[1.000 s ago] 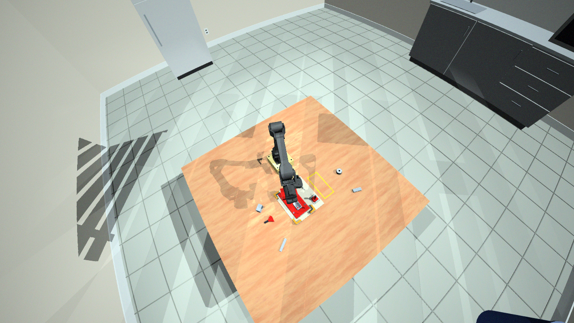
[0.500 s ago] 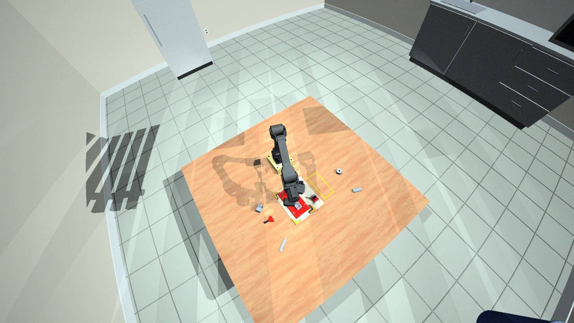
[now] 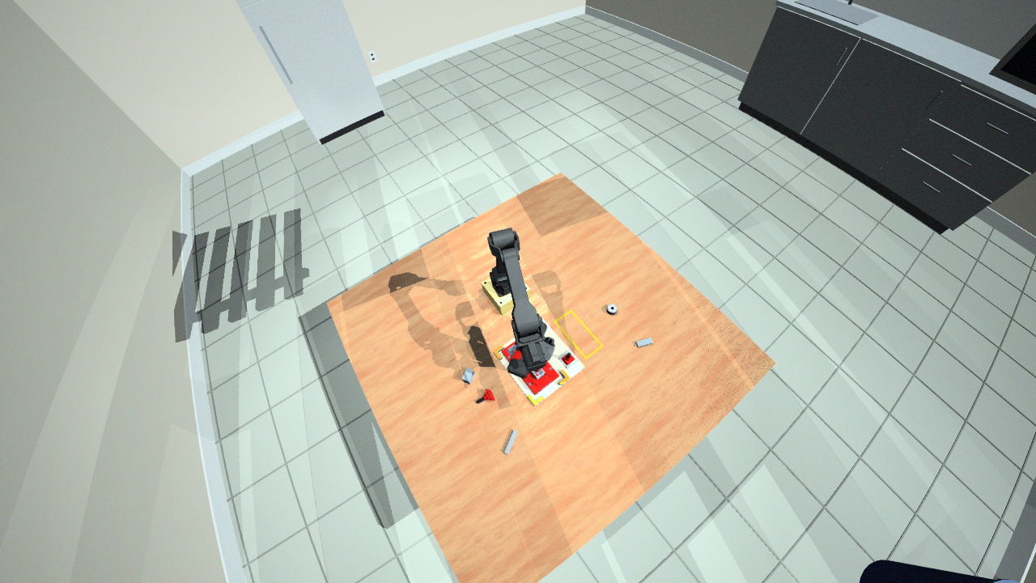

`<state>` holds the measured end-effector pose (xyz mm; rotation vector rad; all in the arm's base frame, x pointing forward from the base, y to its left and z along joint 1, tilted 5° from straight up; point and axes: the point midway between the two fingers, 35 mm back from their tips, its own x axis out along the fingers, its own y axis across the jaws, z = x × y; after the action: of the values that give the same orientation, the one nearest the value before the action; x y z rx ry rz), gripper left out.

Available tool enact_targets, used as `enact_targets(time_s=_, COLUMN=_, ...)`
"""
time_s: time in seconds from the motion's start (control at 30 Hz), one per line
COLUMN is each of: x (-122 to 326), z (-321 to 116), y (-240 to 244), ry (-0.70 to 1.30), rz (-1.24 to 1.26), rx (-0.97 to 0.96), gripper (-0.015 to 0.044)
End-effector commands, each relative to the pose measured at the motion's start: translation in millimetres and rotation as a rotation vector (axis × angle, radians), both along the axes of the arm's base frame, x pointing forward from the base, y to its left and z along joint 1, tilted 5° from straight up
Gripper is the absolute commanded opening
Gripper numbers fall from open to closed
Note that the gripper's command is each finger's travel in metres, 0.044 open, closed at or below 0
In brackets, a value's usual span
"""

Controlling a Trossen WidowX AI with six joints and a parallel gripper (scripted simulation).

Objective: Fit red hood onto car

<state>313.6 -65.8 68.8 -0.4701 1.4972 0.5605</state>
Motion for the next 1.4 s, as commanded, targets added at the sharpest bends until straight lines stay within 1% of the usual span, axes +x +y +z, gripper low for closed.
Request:
enact_targets(time_s=0.0, x=6, z=-4, y=3, ry=0.019, rz=-0.097, rx=0.005, gripper=0.0000)
enact_targets(time_s=0.67, x=31, z=-4, y=9, ry=0.043, rz=-0.522, rx=0.000, gripper=0.0000)
enact_targets(time_s=1.0, x=31, z=-8, y=8, ry=0.043, rz=-0.526, rx=0.000, gripper=0.0000)
enact_targets(time_s=1.13, x=31, z=-22, y=9, ry=0.043, rz=-0.526, rx=0.000, gripper=0.0000)
enact_targets(time_s=1.3, x=30, z=-50, y=12, ry=0.043, rz=-0.526, rx=0.000, gripper=0.0000)
enact_targets(time_s=1.37, x=30, z=-54, y=12, ry=0.043, rz=-0.526, rx=0.000, gripper=0.0000)
